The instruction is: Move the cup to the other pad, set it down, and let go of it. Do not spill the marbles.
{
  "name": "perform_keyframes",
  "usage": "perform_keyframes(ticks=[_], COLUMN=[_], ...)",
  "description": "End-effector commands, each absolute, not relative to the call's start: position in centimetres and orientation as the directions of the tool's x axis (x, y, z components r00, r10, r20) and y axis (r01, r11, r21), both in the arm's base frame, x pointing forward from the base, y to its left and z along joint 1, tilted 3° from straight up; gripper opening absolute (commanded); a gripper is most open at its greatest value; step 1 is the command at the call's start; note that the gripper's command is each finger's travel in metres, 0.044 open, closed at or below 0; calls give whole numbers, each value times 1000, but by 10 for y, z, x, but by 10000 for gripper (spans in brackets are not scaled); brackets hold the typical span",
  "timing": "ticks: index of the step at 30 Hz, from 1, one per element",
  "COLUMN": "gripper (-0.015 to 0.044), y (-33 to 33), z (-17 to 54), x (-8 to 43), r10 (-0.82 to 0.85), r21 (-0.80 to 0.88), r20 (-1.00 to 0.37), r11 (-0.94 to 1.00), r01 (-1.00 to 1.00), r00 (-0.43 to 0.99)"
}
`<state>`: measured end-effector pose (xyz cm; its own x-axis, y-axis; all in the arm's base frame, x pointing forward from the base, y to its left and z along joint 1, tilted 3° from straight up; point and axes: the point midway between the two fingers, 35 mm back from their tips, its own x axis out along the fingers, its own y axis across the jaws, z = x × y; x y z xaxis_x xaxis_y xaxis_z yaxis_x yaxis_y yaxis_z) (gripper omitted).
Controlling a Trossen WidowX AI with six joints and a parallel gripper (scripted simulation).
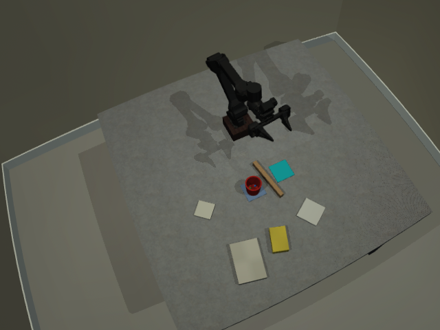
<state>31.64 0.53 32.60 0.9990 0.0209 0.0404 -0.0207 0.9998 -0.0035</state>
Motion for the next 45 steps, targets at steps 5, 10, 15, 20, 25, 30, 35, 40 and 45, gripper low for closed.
perform_keyframes(ticks=[5, 10, 15, 20, 25, 30, 35, 40, 45], gripper=[269, 148, 148, 148, 148, 148, 148, 148, 148], y=[-19, -57, -87, -108, -110, -110, -113, -113, -114], z=[271, 192, 130, 88, 84, 84, 83, 76, 67], x=[345, 354, 335, 300, 304, 304, 304, 304, 305], r10=[-55, -132, -136, -66, -52, -52, -52, -52, -52], r21=[242, 433, 346, 56, 11, 11, 11, 11, 11], r20=[-264, -650, -896, -996, -999, -999, -999, -999, -999], r11=[963, 744, 381, -33, -85, -85, -85, -85, -85], r01=[121, 508, 857, 998, 996, 996, 996, 996, 996], r00=[963, 748, 422, 54, 6, 6, 6, 6, 6])
